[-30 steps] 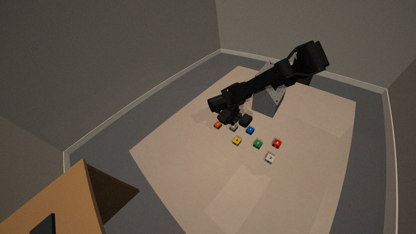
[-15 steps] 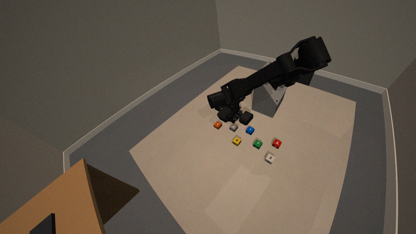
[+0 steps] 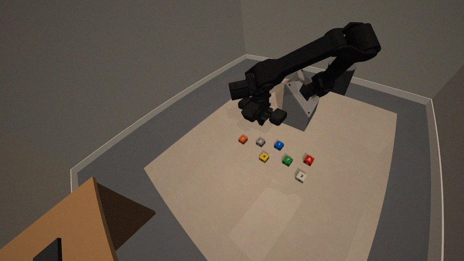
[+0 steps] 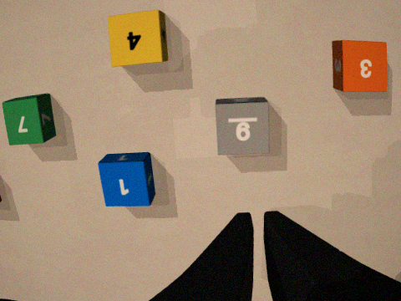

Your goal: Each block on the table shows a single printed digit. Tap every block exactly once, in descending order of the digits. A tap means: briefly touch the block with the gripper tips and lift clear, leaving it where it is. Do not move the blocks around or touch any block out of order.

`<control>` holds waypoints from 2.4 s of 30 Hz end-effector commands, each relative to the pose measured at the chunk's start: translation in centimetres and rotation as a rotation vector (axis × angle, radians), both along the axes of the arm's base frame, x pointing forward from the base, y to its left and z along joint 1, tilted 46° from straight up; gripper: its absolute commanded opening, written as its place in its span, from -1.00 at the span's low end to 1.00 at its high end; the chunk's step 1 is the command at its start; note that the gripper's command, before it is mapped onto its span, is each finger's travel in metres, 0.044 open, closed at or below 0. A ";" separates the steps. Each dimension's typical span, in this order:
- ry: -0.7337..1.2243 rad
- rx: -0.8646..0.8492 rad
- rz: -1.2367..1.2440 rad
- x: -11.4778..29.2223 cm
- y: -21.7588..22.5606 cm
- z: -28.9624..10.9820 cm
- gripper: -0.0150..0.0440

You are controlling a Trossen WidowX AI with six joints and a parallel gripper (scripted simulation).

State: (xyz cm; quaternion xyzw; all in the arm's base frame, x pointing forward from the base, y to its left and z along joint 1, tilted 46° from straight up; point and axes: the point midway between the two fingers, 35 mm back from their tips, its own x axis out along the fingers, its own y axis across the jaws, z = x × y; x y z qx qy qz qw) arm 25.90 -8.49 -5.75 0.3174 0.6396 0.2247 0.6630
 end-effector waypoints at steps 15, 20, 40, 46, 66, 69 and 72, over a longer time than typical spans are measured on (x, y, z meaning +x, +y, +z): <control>0.005 0.017 -0.001 2.8 10.4 10.7 -0.42; 0.005 0.015 -0.001 3.4 14.5 6.6 -0.42; 0.005 0.021 -0.001 3.5 17.9 3.6 -0.42; 0.005 0.022 -0.001 3.6 18.5 3.1 -0.42; 0.005 0.017 -0.001 2.8 10.4 10.7 -0.42; 0.005 0.017 -0.001 2.8 10.4 10.7 -0.42; 0.005 0.016 -0.001 2.1 11.6 11.9 -0.42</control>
